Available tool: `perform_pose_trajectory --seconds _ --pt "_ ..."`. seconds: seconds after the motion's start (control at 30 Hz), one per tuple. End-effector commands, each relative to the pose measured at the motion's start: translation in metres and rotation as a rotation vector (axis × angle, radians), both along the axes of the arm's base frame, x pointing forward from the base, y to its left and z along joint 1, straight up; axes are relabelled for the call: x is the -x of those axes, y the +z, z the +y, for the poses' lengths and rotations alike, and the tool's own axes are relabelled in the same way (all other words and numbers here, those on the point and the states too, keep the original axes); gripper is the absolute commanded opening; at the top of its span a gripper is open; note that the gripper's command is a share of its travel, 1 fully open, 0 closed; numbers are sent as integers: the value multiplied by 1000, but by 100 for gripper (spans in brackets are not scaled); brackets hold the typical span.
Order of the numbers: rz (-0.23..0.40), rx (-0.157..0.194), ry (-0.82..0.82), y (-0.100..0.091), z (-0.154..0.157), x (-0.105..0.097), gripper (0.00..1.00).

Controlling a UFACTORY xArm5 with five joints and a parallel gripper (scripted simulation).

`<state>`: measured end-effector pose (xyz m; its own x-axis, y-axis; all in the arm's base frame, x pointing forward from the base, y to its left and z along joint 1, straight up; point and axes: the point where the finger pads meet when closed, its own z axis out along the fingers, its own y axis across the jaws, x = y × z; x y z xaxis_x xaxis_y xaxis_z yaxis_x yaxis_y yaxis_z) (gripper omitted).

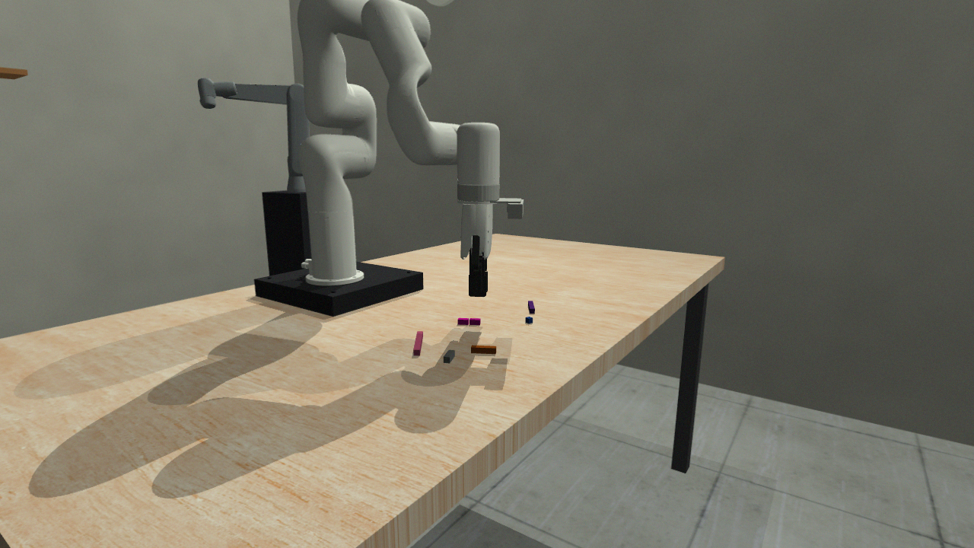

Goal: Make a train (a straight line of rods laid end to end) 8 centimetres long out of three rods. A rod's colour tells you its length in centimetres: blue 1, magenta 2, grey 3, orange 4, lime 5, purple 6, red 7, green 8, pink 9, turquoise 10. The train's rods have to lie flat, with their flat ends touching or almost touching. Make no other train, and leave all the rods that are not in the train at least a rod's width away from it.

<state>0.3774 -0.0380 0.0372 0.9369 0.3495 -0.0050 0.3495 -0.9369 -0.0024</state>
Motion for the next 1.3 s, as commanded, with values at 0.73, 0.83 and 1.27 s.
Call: perform_pose_trajectory --seconds 0.73,0.83,1.27 --pt "-1 0 0 33 0 0 100" --pt "-1 0 0 33 0 0 100" --pt "-1 0 -67 33 -2 -2 100"
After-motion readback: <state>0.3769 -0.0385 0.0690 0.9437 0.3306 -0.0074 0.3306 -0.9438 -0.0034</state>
